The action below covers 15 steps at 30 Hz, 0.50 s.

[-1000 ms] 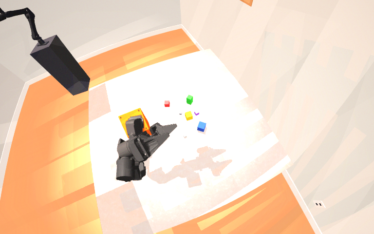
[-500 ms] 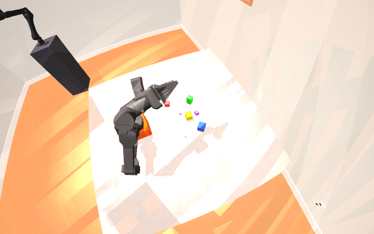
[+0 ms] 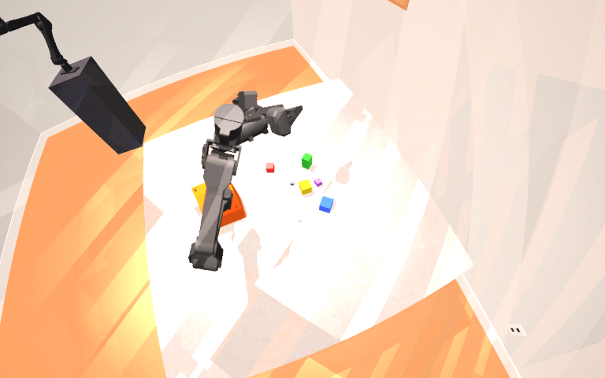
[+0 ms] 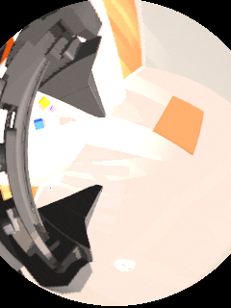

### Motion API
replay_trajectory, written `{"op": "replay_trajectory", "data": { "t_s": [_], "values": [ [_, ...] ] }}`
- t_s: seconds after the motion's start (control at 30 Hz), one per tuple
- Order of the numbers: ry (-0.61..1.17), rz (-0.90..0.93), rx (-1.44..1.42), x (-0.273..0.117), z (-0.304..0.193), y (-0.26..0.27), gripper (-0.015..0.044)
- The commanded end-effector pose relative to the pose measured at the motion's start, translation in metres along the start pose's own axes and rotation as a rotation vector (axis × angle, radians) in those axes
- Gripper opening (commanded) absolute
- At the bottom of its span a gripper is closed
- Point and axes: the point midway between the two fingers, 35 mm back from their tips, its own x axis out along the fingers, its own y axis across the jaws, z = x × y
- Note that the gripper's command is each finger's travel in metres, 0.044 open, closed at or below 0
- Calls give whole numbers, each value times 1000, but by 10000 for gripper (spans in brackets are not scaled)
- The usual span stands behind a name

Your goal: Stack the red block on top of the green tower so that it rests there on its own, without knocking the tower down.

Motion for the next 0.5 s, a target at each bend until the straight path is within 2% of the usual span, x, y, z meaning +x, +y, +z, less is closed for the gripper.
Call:
{"op": "replay_trajectory", "data": {
  "t_s": [0.0, 0.47],
  "values": [
    [54, 59, 67, 18, -3, 24, 440],
    [322, 218, 356, 68, -33, 118, 440]
  ]
}}
